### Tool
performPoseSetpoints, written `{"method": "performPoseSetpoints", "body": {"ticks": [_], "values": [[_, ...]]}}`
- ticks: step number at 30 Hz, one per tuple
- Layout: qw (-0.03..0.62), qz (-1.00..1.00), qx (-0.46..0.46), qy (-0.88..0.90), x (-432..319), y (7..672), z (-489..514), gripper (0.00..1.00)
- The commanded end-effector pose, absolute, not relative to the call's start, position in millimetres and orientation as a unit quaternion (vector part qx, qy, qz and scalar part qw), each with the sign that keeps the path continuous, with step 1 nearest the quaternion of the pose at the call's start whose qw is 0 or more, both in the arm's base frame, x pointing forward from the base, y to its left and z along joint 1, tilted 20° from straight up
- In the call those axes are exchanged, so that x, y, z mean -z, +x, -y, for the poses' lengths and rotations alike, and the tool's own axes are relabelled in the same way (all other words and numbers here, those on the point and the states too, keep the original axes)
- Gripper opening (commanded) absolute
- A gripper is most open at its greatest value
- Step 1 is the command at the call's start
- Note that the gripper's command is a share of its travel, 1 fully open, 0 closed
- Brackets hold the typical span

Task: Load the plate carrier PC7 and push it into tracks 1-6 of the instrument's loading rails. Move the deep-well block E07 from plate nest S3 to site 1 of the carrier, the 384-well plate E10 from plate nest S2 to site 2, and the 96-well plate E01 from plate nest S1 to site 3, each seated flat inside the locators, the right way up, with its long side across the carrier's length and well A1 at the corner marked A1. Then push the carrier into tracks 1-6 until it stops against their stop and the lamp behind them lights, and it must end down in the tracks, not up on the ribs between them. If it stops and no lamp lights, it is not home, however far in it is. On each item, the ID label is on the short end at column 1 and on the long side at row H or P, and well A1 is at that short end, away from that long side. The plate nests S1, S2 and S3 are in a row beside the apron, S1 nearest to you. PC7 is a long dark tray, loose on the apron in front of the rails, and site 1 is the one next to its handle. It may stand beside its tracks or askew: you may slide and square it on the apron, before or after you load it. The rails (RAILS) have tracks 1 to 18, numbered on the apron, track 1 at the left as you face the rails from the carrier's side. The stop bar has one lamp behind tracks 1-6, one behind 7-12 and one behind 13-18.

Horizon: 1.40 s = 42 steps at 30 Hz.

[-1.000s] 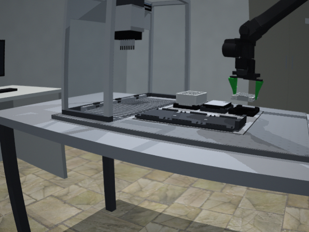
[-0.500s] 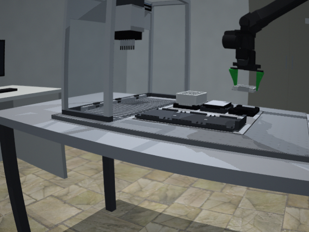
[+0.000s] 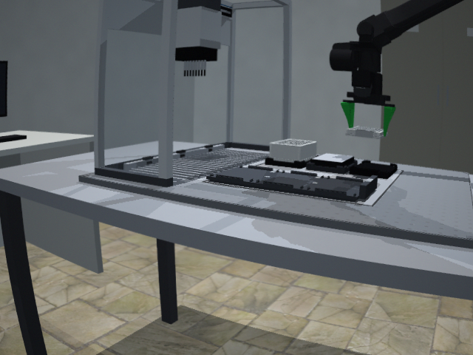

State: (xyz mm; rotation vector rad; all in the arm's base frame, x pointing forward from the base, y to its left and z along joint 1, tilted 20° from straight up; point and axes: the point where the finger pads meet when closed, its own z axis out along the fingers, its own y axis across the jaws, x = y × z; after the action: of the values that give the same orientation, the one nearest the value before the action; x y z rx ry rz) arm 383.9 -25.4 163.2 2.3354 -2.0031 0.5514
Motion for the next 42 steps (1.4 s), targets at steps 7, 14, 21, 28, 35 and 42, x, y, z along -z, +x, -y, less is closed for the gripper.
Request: {"method": "performPoseSetpoints", "body": {"ticks": [7,14,21,28,35,42], "values": [[-0.008,0.648,-0.187,0.739,-181,415,-5,0.00],[-0.009,0.648,-0.186,0.739,-179,430,-30,0.00],[-0.010,0.648,-0.186,0.739,-177,445,-54,0.00],[-0.011,0.647,-0.185,0.739,-176,456,-72,0.00],[-0.012,0.647,-0.184,0.739,-174,471,-97,0.00],[-0.012,0.647,-0.184,0.739,-172,481,-114,0.00]]}}
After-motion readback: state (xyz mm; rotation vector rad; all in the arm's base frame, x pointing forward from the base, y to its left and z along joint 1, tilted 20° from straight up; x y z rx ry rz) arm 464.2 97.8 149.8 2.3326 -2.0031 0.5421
